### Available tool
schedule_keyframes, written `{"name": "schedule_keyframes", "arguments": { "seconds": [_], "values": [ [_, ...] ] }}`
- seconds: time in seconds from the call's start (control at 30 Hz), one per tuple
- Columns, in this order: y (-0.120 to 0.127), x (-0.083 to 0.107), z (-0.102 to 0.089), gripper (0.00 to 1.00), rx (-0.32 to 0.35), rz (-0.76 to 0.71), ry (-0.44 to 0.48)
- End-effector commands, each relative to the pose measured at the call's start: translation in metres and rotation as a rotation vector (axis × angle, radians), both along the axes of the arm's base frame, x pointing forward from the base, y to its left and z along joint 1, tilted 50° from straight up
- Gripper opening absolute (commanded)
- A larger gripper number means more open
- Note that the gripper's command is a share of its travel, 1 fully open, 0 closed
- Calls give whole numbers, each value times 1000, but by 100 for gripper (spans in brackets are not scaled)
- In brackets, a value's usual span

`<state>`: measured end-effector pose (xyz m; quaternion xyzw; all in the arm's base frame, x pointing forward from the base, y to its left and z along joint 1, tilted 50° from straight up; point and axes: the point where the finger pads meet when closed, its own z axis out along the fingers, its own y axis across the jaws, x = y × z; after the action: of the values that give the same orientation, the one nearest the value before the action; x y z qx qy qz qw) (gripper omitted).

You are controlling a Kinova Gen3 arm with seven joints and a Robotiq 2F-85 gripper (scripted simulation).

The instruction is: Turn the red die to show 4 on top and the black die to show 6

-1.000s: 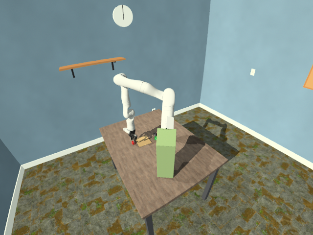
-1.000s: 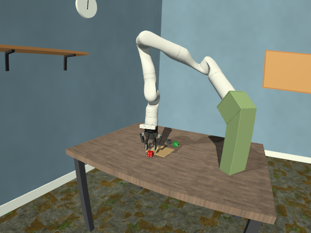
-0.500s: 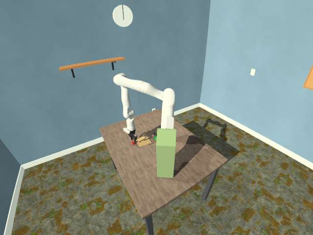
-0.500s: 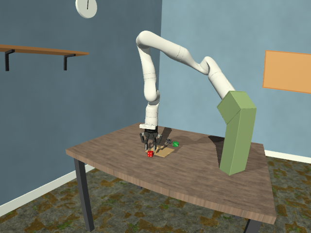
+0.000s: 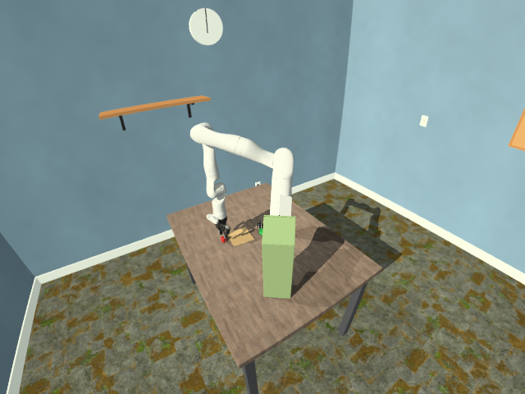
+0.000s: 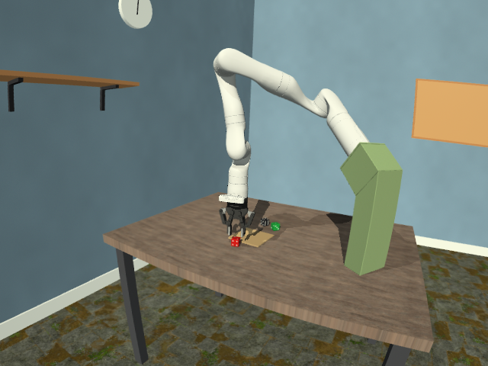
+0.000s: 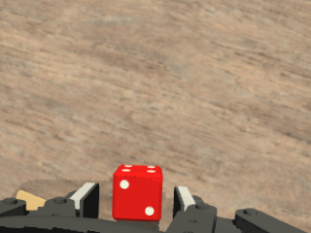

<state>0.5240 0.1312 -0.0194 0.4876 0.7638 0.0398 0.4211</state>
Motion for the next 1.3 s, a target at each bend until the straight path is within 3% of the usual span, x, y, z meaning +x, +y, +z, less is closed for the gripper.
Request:
{"name": "schedule_keyframes", "arguments": {
  "seconds": [0.0,0.37,1.27],
  "values": [
    [1,0,0,46,1,1,0],
    [0,1,-1,46,1,1,0],
    [-12,25,-23,46,1,1,0]
  ]
}}
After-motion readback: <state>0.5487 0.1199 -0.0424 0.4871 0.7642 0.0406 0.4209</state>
